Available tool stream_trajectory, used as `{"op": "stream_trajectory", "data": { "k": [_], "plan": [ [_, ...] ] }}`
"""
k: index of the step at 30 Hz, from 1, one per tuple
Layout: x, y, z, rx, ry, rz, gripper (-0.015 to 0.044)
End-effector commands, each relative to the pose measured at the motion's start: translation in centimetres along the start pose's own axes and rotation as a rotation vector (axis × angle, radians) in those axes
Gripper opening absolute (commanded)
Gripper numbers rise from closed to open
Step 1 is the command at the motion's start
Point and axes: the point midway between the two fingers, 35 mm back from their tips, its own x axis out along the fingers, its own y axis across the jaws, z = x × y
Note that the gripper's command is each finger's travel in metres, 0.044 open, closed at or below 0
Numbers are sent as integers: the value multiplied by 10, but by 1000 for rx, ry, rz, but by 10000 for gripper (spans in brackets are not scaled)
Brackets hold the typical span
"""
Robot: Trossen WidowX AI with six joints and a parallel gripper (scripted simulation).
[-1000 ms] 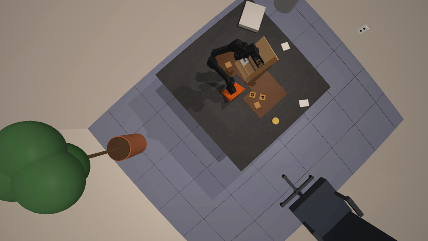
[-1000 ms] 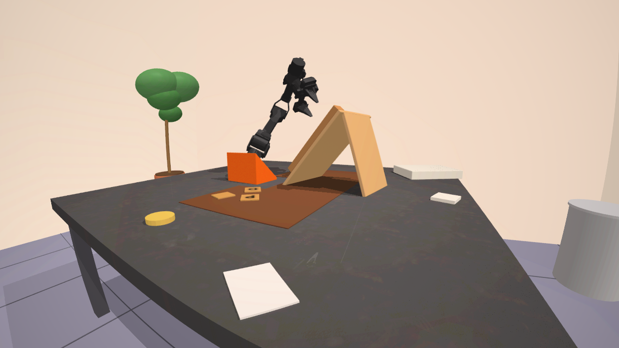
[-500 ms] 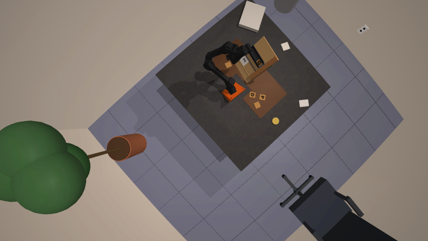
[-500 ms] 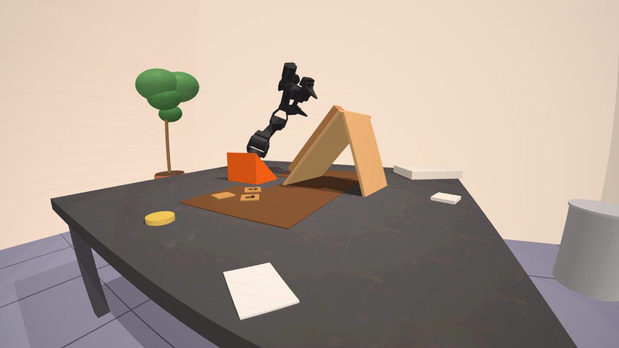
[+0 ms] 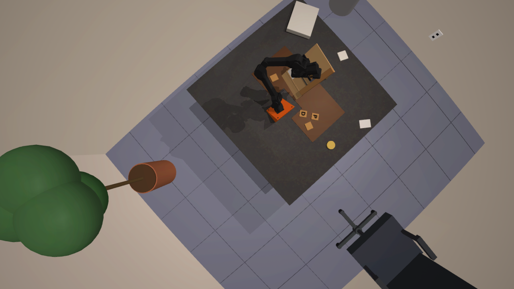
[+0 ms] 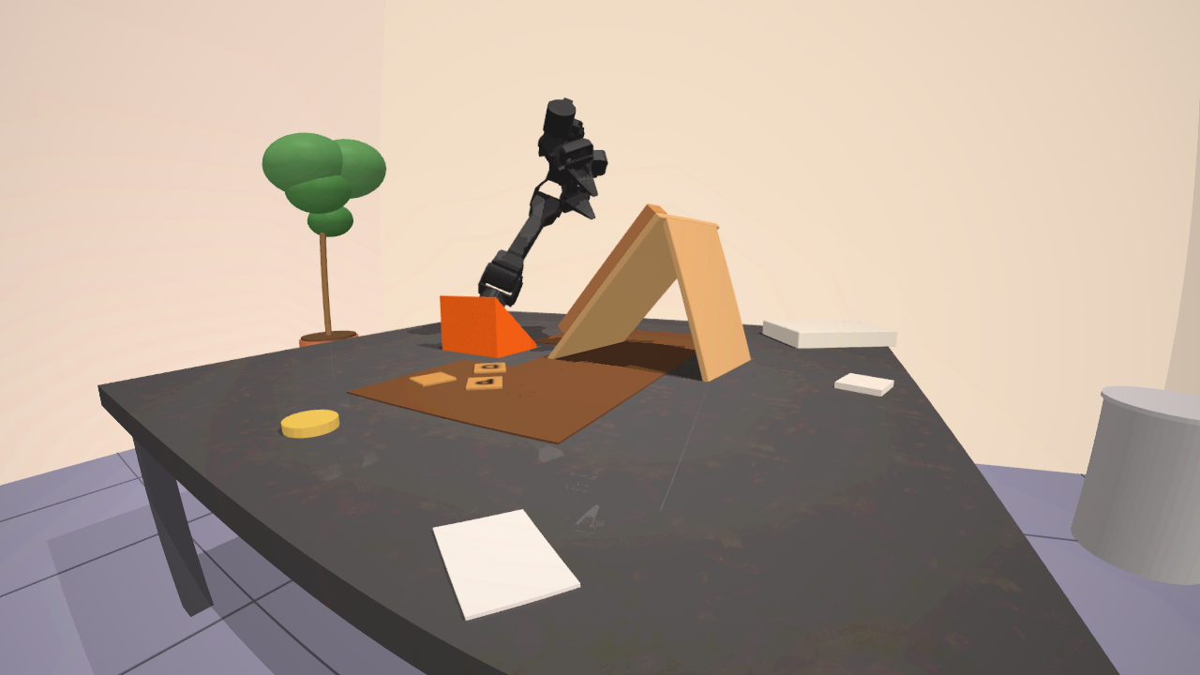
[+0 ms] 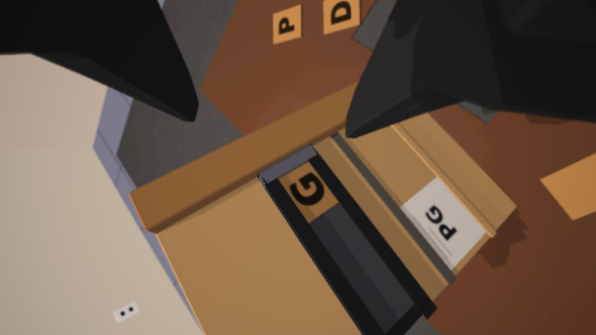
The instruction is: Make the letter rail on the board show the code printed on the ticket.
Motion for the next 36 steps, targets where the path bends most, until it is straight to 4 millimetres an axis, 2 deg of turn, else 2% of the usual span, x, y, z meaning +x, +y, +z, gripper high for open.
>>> {"op": "stream_trajectory", "data": {
  "k": [1, 6, 11, 15, 21, 23, 31, 36],
  "plan": [
    [26, -33, -32, 250, 84, 49, 340],
    [68, -67, -85, 593, 215, 101, 340],
    [114, -85, -147, 922, 370, 130, 340],
    [151, -87, -200, 1173, 511, 133, 340],
    [195, -71, -271, 1469, 710, 107, 340],
    [199, -69, -278, 1496, 729, 102, 340],
    [199, -72, -281, 1495, 729, 102, 340],
    [218, -61, -289, 1495, 729, 103, 340]
  ]
}}
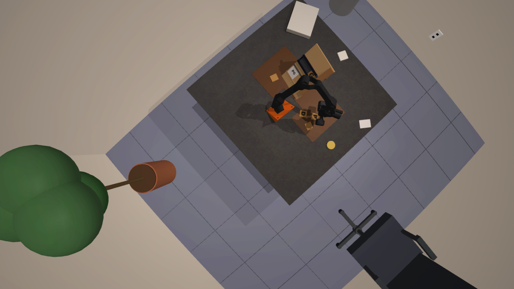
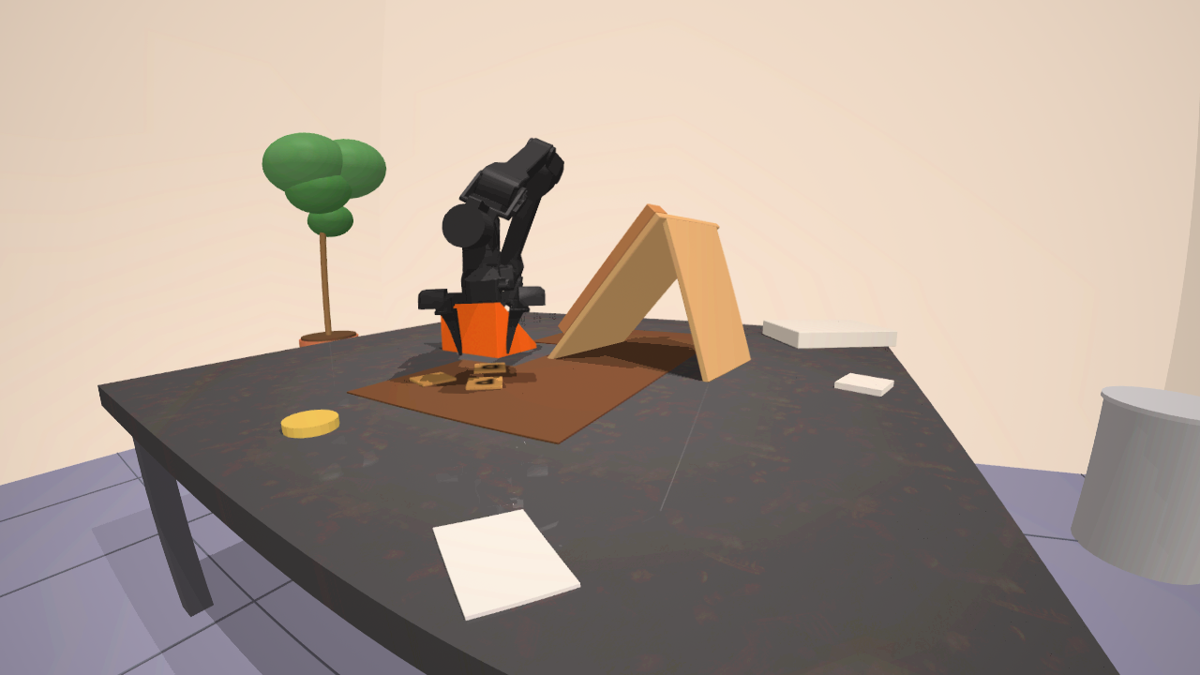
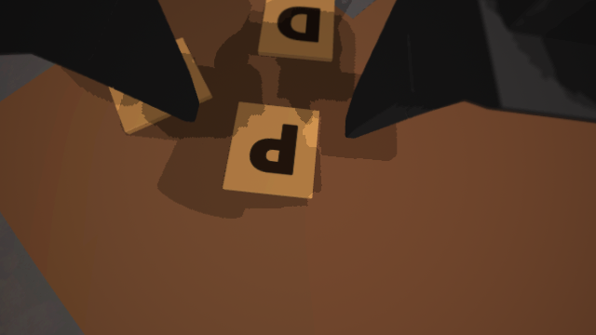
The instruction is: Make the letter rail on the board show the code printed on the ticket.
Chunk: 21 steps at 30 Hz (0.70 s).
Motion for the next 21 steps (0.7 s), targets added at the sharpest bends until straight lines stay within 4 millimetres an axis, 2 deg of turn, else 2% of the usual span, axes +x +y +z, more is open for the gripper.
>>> {"op": "stream_trajectory", "data": {
  "k": [1, 12, 21],
  "plan": [
    [22, 0, -3, 9, 17, 3, 340],
    [30, -1, -3, 8, 17, 4, 340],
    [44, -1, -3, 8, 17, 4, 340]
  ]
}}
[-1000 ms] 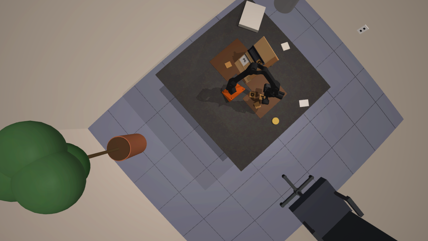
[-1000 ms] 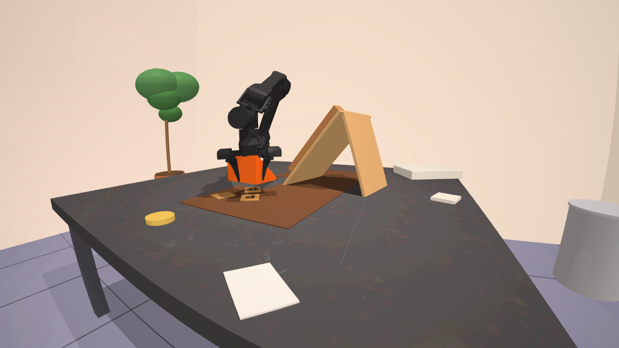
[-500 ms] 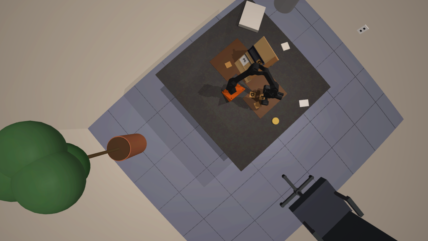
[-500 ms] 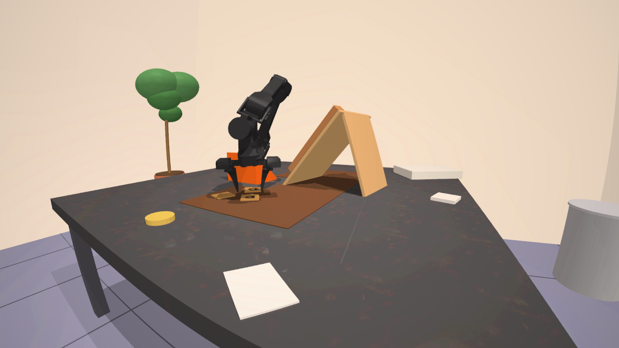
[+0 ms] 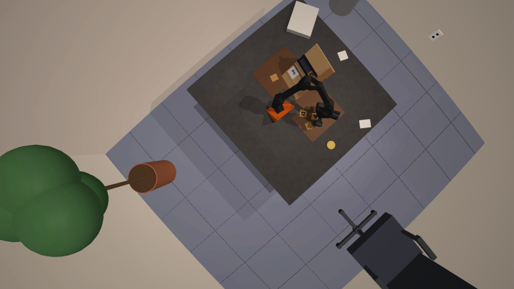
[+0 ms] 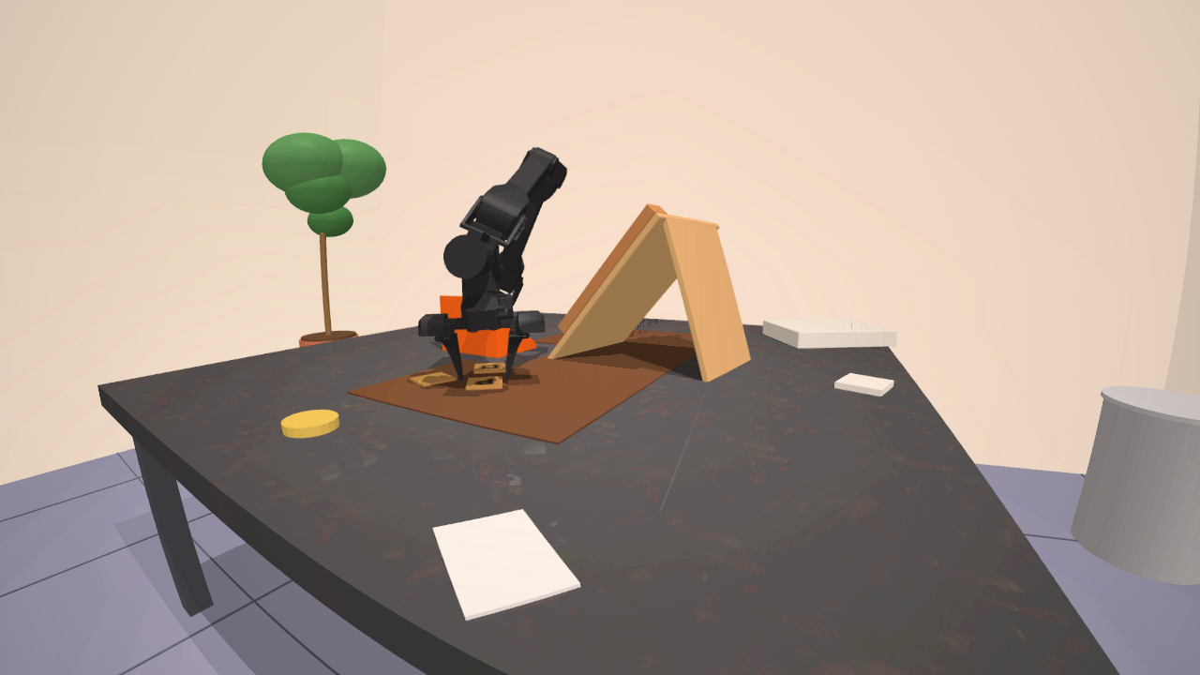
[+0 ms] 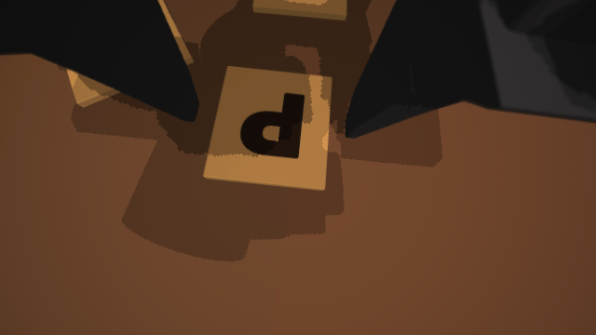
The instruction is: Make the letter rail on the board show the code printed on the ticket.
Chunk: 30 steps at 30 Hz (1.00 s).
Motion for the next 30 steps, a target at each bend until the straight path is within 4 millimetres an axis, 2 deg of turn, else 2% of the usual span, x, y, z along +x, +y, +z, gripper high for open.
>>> {"op": "stream_trajectory", "data": {
  "k": [1, 14, 15, 27, 30],
  "plan": [
    [8, 0, -1, 7, 5, 5, 340],
    [9, 0, -2, 7, 5, 5, 340],
    [9, 0, -2, 7, 5, 5, 314],
    [9, 0, -1, 7, 5, 5, 234],
    [5, -1, -2, 7, 5, 5, 155]
  ]
}}
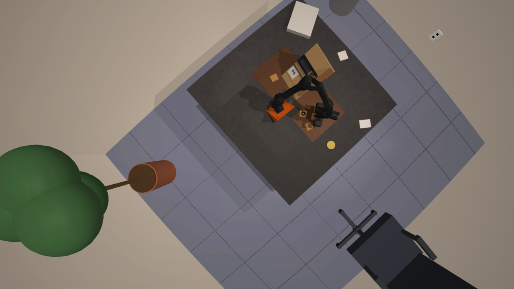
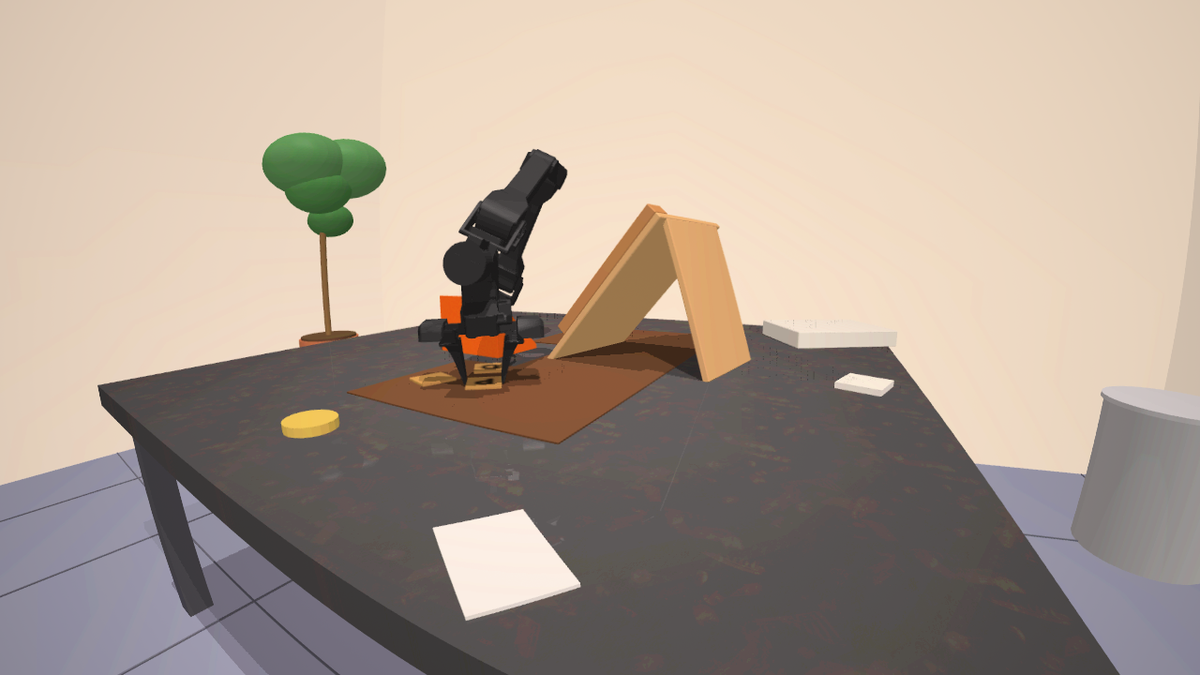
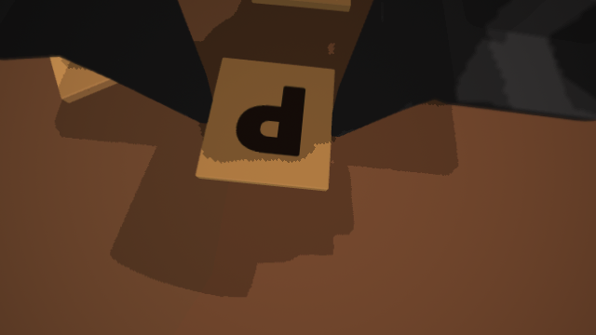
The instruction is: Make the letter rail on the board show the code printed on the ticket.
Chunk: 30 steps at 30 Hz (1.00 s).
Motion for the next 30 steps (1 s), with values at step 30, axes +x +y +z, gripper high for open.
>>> {"op": "stream_trajectory", "data": {
  "k": [30],
  "plan": [
    [-22, 1, -1, 2, -1, 1, 0]
  ]
}}
